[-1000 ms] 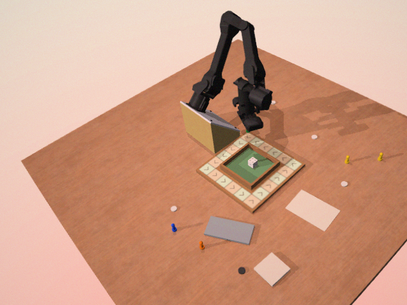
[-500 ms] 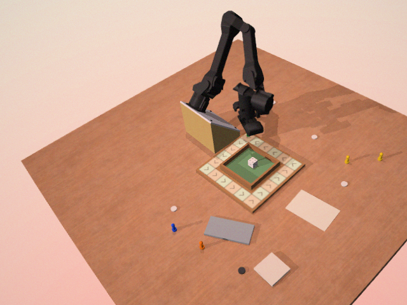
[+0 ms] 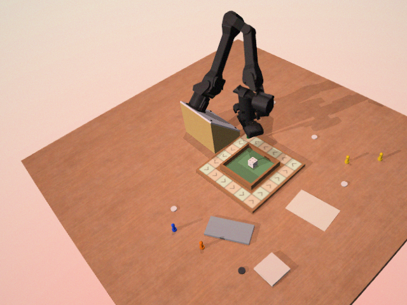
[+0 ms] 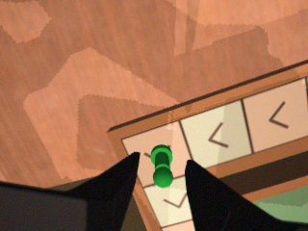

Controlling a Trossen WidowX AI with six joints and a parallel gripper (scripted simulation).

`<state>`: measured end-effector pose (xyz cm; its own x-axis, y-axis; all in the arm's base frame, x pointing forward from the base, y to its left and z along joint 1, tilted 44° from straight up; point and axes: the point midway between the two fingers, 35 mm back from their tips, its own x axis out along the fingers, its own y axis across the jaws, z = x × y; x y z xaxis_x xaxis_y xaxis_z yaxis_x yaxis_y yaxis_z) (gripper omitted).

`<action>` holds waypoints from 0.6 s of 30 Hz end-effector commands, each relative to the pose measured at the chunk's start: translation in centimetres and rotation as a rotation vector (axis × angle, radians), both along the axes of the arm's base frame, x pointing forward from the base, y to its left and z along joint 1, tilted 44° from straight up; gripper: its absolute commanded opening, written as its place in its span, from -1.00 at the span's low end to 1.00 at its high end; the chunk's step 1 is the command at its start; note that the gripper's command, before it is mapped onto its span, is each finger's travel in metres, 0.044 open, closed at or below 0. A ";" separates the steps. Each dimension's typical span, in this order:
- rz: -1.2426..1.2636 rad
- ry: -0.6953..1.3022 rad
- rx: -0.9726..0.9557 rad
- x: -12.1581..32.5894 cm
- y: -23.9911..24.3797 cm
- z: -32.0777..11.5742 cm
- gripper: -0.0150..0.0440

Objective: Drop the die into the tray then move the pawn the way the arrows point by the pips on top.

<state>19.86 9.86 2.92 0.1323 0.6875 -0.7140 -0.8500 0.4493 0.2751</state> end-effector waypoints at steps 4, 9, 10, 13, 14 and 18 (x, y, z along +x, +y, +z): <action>0.002 0.007 -0.008 -0.2 -2.3 2.1 0.67; 0.003 0.012 -0.005 -0.6 -3.5 3.6 1.00; 0.003 0.012 -0.005 -0.6 -3.5 3.6 1.00; -0.041 0.052 -0.007 -0.4 -4.5 3.7 1.00; -0.095 0.101 -0.006 -0.2 -5.4 3.5 1.00; -0.359 0.342 0.018 0.1 -9.9 2.8 1.00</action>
